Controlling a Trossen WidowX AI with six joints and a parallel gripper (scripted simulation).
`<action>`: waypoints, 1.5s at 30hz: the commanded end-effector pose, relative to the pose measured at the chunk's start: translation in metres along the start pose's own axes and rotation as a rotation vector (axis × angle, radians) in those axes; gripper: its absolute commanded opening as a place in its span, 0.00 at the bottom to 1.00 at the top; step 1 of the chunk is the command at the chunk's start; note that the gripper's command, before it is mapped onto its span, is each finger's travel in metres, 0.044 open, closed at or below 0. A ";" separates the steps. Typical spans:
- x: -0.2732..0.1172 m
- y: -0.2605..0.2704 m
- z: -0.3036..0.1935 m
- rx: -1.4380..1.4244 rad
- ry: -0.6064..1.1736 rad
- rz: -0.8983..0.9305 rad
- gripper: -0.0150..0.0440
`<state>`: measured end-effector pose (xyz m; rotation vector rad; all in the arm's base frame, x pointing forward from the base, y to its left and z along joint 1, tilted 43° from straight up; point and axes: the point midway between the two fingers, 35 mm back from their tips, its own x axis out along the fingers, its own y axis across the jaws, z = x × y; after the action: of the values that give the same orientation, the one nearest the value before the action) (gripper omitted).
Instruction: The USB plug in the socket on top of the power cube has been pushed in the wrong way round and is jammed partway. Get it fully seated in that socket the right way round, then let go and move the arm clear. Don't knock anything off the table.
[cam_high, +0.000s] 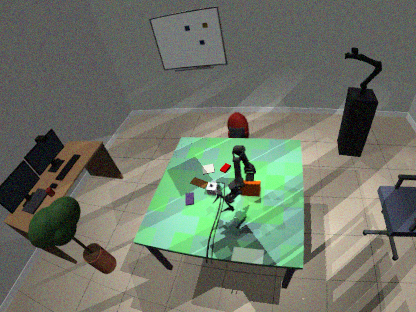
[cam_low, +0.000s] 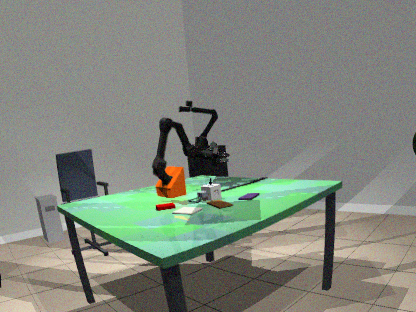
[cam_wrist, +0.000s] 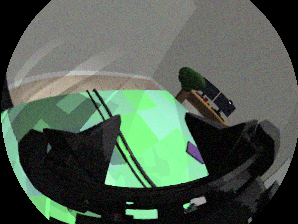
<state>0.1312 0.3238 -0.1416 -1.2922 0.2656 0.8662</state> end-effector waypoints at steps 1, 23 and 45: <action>0.001 -0.001 -0.001 0.015 0.008 0.001 0.98; 0.026 -0.137 -0.107 1.645 0.853 -0.504 1.00; -0.057 -0.234 -0.168 2.223 1.092 -1.365 1.00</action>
<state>0.3010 0.1503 0.0000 0.4925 0.7450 -1.2293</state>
